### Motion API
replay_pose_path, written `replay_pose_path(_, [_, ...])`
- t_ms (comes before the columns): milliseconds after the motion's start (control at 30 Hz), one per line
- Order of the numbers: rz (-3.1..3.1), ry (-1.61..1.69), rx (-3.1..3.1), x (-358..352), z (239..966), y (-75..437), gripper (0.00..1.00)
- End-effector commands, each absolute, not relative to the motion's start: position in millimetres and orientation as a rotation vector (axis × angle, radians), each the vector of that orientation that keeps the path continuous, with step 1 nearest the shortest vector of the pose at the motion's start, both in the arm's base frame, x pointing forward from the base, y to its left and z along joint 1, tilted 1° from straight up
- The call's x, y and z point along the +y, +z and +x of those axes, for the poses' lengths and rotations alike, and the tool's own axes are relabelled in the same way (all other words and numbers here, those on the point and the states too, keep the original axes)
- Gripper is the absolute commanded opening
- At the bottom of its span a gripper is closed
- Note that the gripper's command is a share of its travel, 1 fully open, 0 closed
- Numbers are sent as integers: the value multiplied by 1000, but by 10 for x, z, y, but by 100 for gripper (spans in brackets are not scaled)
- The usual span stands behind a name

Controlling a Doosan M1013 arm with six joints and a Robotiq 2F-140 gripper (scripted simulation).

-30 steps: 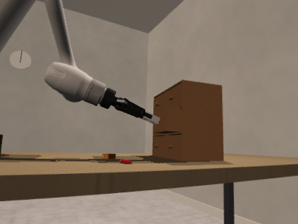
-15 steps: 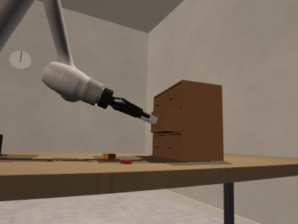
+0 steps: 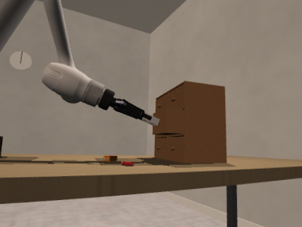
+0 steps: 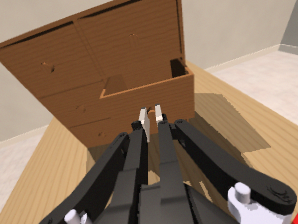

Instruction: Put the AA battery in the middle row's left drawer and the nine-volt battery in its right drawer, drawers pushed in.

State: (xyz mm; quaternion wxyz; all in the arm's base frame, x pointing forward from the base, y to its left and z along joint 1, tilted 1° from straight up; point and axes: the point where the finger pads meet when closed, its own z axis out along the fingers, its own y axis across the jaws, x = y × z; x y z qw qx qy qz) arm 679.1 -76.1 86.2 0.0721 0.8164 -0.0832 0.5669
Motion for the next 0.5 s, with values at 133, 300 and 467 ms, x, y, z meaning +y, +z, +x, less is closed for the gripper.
replay_pose_path(133, [2453,1704,-250,-760,6791,863,8])
replay_pose_path(300, [2453,1704,-250,-760,6791,863,13])
replay_pose_path(467, [2453,1704,-250,-760,6791,863,18])
